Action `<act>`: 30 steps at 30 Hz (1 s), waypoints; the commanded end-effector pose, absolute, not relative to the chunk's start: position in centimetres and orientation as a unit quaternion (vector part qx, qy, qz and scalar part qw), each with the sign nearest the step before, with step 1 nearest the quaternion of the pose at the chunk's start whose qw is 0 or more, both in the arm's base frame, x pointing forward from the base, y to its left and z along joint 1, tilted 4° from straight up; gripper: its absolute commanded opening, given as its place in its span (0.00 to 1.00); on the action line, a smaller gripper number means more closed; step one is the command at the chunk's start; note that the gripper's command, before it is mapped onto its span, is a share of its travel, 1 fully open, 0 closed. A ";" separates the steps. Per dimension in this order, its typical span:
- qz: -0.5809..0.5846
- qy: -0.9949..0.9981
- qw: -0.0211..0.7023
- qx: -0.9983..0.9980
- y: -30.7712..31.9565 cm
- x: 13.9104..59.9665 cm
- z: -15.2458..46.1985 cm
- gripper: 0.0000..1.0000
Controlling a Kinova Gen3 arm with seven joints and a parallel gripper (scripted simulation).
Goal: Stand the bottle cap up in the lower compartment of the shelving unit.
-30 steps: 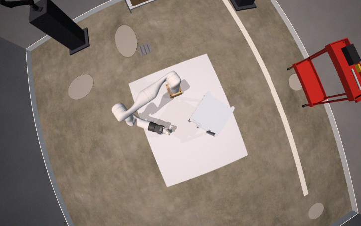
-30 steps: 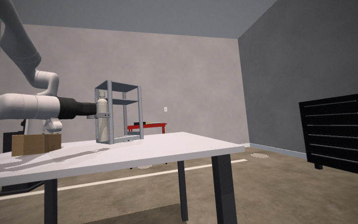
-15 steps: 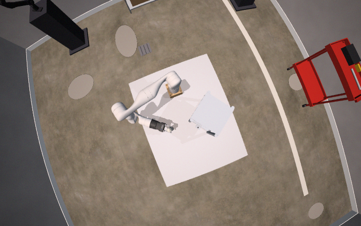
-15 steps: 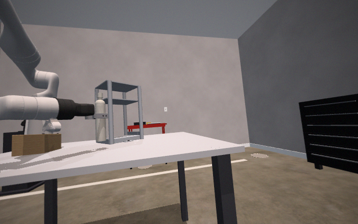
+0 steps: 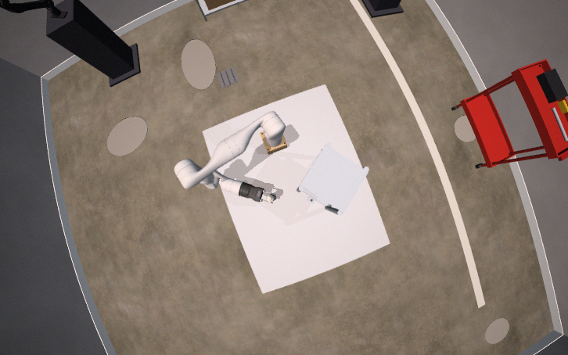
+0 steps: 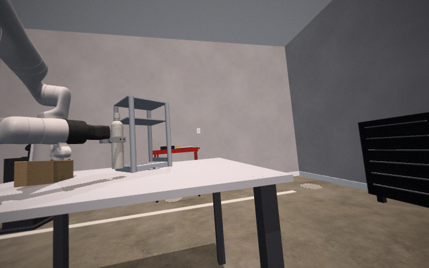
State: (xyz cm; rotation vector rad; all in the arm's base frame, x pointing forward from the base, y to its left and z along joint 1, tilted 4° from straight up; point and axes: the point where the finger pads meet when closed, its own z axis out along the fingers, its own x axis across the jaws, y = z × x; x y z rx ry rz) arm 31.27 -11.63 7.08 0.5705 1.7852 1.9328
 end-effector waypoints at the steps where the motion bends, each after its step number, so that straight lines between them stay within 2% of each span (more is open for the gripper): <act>1: 0.696 0.650 0.224 0.206 -11.2 30.7 7.0 0.00; 30: 0.697 0.650 0.224 0.205 -5.0 25.6 7.2 0.00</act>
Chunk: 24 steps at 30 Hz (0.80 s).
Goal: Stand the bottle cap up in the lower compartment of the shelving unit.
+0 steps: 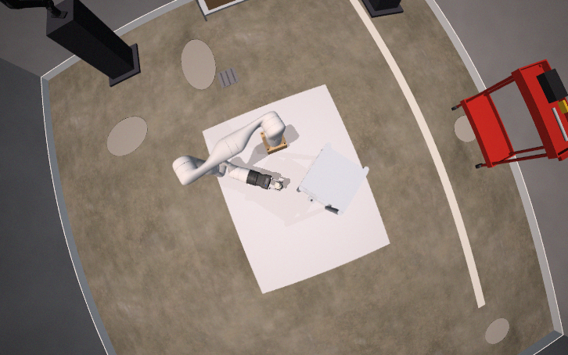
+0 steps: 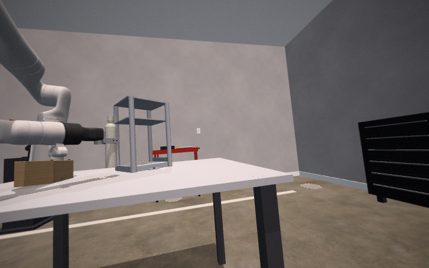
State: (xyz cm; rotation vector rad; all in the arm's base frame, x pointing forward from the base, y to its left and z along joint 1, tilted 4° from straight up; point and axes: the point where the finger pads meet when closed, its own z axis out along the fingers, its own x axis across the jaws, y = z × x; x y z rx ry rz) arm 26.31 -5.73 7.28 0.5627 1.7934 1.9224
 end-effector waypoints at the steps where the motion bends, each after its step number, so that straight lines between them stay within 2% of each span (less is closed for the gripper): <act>1: 0.697 0.650 0.224 0.205 -4.8 25.4 7.2 0.00; 24: 0.697 0.649 0.225 0.205 0.1 21.4 7.3 0.00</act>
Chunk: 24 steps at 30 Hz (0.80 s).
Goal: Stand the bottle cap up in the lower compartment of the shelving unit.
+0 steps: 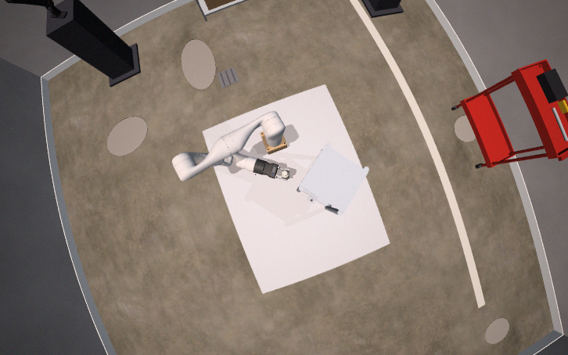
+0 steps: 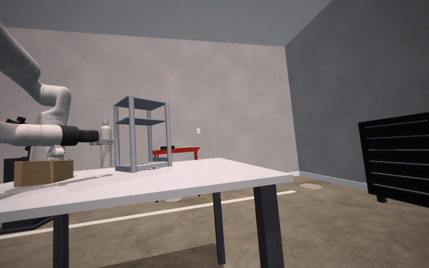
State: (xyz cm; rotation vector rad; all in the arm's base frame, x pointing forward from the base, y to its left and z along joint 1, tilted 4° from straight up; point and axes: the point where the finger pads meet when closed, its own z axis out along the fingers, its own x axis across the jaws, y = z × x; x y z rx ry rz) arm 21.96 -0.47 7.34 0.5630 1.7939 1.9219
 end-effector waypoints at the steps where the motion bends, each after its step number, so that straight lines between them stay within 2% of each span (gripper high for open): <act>1: 0.697 0.649 0.225 0.205 0.3 21.2 7.3 0.00; 24: 0.697 0.649 0.225 0.204 4.1 18.1 7.3 0.00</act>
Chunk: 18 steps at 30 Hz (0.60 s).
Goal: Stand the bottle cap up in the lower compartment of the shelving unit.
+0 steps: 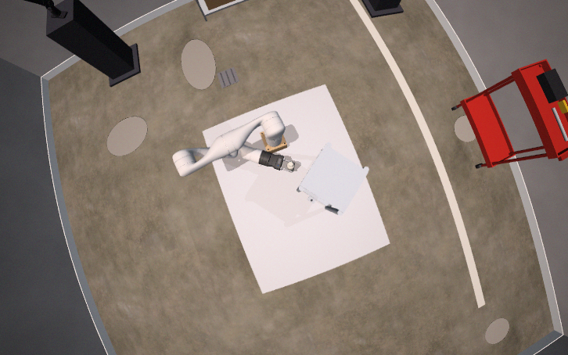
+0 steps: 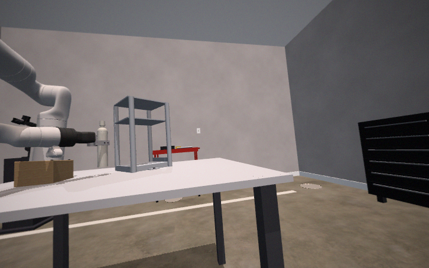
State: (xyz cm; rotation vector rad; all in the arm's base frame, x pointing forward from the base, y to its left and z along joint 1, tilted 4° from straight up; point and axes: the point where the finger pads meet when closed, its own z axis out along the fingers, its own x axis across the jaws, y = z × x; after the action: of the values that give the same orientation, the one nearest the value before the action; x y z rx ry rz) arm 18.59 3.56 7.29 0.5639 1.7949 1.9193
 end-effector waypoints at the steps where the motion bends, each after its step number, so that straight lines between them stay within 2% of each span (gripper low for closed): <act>1: 0.697 0.649 0.225 0.204 4.3 18.0 7.4 0.00; 18: 0.695 0.652 0.226 0.204 5.6 16.8 7.2 0.00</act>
State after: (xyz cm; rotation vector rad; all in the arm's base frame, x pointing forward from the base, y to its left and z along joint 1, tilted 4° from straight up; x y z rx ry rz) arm 17.14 5.22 7.15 0.5667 1.7968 1.9150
